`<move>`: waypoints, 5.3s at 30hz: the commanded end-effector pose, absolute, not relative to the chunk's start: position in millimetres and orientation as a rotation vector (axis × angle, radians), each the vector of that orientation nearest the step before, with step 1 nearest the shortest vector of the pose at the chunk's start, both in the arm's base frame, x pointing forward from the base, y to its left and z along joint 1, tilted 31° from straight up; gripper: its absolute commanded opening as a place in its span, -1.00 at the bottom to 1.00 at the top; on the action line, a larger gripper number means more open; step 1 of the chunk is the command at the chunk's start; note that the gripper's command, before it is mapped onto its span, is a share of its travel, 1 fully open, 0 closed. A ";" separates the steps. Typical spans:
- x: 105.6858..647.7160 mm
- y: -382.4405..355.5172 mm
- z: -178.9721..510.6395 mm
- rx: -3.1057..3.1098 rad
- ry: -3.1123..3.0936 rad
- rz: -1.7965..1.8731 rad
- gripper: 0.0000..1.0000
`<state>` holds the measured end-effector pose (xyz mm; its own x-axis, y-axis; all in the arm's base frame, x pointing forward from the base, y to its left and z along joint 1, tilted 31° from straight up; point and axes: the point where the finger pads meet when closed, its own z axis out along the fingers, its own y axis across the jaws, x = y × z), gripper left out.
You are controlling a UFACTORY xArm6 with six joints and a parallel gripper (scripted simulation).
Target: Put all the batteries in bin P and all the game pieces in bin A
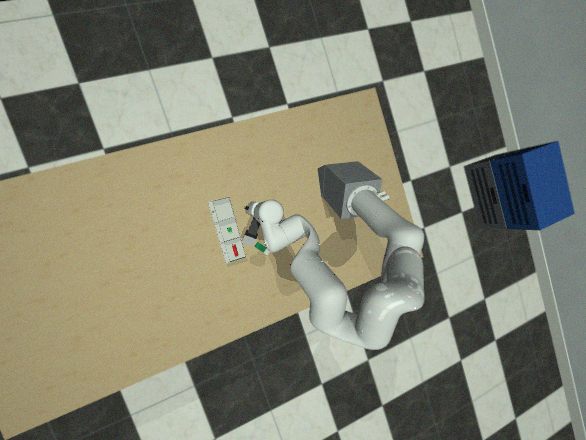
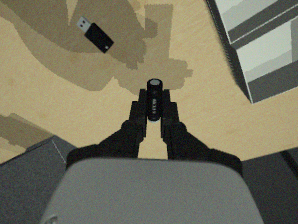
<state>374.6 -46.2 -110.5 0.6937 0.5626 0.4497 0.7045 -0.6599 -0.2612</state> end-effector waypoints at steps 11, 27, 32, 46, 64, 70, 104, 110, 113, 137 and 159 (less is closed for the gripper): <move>422.7 -20.0 -84.4 -2.488 -0.982 -0.467 -1.00; 487.9 17.8 -50.7 -2.335 -1.395 -0.566 -1.00; 510.8 30.8 -39.0 -2.243 -1.581 -0.609 -1.00; 511.1 30.6 -39.1 -2.117 -1.789 -0.654 -1.00; 508.6 29.7 -40.1 -2.117 -1.789 -0.654 -1.00; 509.4 32.7 -45.3 -2.117 -1.789 -0.654 -1.00; 514.2 48.2 -71.9 -2.117 -1.789 -0.654 -0.44; 514.3 48.2 -71.9 -2.117 -1.789 -0.654 -0.44; 514.3 48.2 -71.9 -2.117 -1.789 -0.654 -0.44; 511.2 38.2 -54.8 -2.117 -1.789 -0.654 -0.44; 506.8 23.7 -29.9 -2.117 -1.789 -0.654 1.00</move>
<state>506.3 29.8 -40.4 0.1256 0.8471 0.5163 0.9811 -0.1832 0.0620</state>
